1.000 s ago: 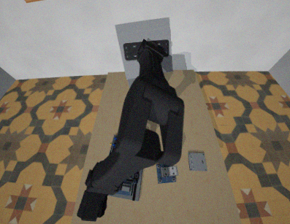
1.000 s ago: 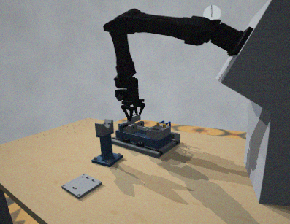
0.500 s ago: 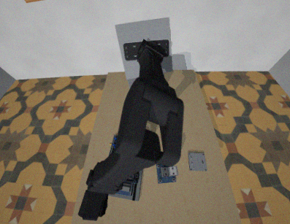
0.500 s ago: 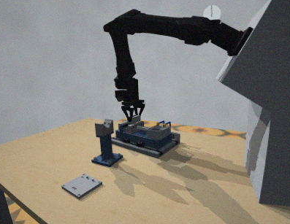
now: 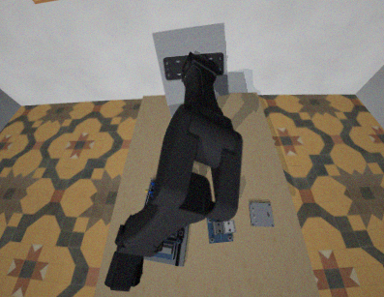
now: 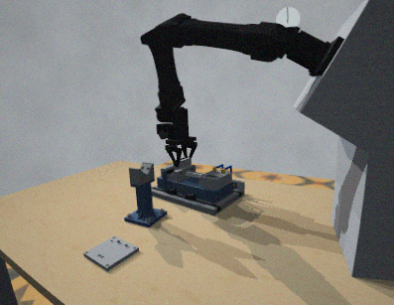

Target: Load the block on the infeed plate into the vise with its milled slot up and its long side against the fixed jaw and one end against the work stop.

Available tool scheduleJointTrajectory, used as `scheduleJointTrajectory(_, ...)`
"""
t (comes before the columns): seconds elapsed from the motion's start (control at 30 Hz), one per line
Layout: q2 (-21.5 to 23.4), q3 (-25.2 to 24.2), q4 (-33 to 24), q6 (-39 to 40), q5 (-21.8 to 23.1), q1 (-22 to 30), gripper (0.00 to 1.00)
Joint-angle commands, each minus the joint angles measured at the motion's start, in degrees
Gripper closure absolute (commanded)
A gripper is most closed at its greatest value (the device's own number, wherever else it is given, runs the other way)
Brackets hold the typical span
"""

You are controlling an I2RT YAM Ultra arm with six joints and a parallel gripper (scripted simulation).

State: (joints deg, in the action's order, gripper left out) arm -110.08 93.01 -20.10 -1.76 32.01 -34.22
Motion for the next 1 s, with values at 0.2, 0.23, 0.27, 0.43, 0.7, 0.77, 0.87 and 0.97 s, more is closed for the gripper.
scheduleJointTrajectory(0.2, -1.16, 2.19, -0.54, 0.61, -0.65, 0.1, 1.0)
scheduleJointTrajectory(0.23, -1.21, 2.22, -0.51, 0.62, -0.67, 0.15, 1.0)
scheduleJointTrajectory(0.27, -1.25, 2.25, -0.48, 0.63, -0.69, 0.19, 1.0)
scheduleJointTrajectory(0.43, -0.86, 2.46, -0.43, 0.73, -0.75, 0.1, 1.0)
scheduleJointTrajectory(0.7, -1.65, 2.58, -0.31, 0.86, -0.86, 0.39, 1.0)
scheduleJointTrajectory(0.77, -1.71, 2.62, -0.28, 0.84, -0.83, 0.35, 1.0)
scheduleJointTrajectory(0.87, -1.8, 2.66, -0.24, 0.84, -0.88, 0.4, 1.0)
scheduleJointTrajectory(0.97, -1.82, 2.69, -0.21, 0.83, -0.91, 0.41, 1.0)
